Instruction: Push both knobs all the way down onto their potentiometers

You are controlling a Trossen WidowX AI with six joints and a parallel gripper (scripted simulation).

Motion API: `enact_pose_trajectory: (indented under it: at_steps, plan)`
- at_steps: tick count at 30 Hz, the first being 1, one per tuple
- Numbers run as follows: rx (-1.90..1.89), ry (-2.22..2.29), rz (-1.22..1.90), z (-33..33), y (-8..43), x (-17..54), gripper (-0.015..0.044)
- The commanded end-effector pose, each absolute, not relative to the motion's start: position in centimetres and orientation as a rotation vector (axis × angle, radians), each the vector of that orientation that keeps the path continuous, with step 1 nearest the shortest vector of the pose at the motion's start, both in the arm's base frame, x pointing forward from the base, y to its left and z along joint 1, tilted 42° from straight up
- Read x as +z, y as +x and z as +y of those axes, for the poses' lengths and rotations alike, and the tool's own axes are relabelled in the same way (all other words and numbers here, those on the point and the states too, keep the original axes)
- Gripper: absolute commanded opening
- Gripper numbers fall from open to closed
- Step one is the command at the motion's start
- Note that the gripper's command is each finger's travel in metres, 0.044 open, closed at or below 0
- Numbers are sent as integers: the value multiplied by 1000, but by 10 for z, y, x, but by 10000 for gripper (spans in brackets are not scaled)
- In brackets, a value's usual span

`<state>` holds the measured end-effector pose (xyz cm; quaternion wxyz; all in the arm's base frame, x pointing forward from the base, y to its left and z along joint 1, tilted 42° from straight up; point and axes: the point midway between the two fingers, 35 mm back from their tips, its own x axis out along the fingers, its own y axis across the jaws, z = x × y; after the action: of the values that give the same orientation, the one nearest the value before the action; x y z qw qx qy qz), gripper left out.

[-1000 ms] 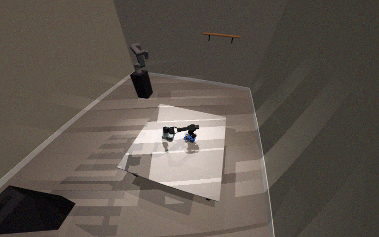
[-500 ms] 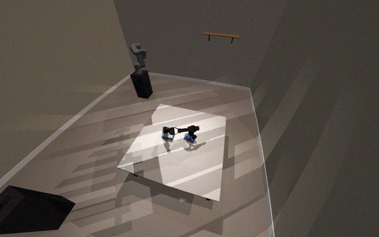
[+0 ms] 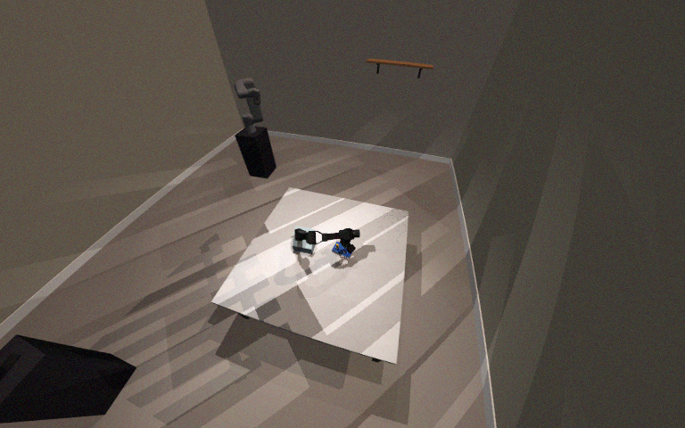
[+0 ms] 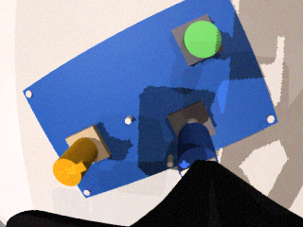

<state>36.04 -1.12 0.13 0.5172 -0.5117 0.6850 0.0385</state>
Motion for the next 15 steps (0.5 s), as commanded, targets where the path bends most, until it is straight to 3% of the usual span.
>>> enact_pose_trajectory:
  at_steps: [1,15]
  plan:
    - [95,-1237,1650,-13,358,-1,0]
    - [95,-1237,1650,-14,358,-2,0]
